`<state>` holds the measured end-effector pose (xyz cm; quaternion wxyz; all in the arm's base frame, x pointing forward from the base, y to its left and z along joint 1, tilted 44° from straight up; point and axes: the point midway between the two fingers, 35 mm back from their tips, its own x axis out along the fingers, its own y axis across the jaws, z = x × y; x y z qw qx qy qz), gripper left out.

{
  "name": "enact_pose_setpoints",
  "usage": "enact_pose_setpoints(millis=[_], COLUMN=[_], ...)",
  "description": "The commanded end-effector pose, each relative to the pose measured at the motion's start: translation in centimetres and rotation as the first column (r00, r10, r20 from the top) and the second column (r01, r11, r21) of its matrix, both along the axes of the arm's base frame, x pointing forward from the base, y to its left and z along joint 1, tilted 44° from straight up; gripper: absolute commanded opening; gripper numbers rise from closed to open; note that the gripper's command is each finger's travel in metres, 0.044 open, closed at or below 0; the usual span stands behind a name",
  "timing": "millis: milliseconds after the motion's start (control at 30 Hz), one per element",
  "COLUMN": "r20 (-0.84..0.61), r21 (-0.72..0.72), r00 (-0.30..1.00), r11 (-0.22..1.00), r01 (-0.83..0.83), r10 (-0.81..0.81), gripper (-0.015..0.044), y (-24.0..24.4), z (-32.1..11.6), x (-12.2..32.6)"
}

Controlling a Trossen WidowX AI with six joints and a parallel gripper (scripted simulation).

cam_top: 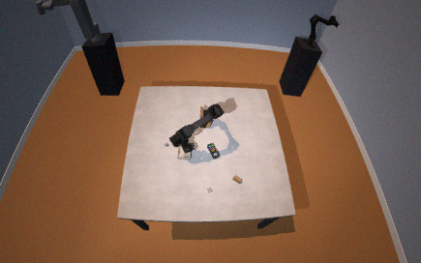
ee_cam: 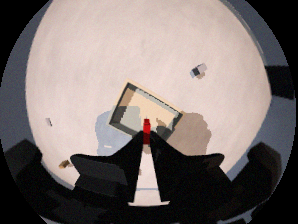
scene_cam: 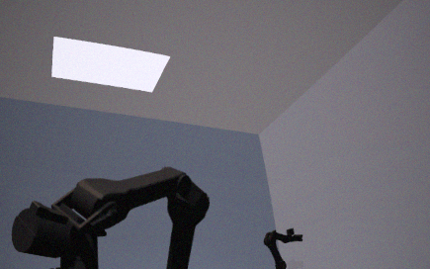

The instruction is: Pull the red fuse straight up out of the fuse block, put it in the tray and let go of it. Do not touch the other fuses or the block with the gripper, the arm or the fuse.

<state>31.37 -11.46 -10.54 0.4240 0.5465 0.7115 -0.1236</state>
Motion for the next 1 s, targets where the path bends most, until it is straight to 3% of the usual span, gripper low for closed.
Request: enact_pose_setpoints(millis=[0, 400, 800, 967], r20=[0.001, 0.001, 0.0, 0.001], r21=[0.004, 0.005, 0.001, 0.003], r00=[1.0, 1.0, 1.0, 1.0], r11=[1.0, 1.0, 1.0, 1.0], r01=[0.005, 0.005, -0.001, 0.005], r10=[-0.005, -0.005, 0.001, -0.005], gripper=[0.0, 0.0, 0.0315, 0.033], y=[0.5, 1.7, 1.4, -1.1], z=[-0.4, -1.6, -1.4, 1.3], x=[0.0, -0.1, -0.1, 0.1])
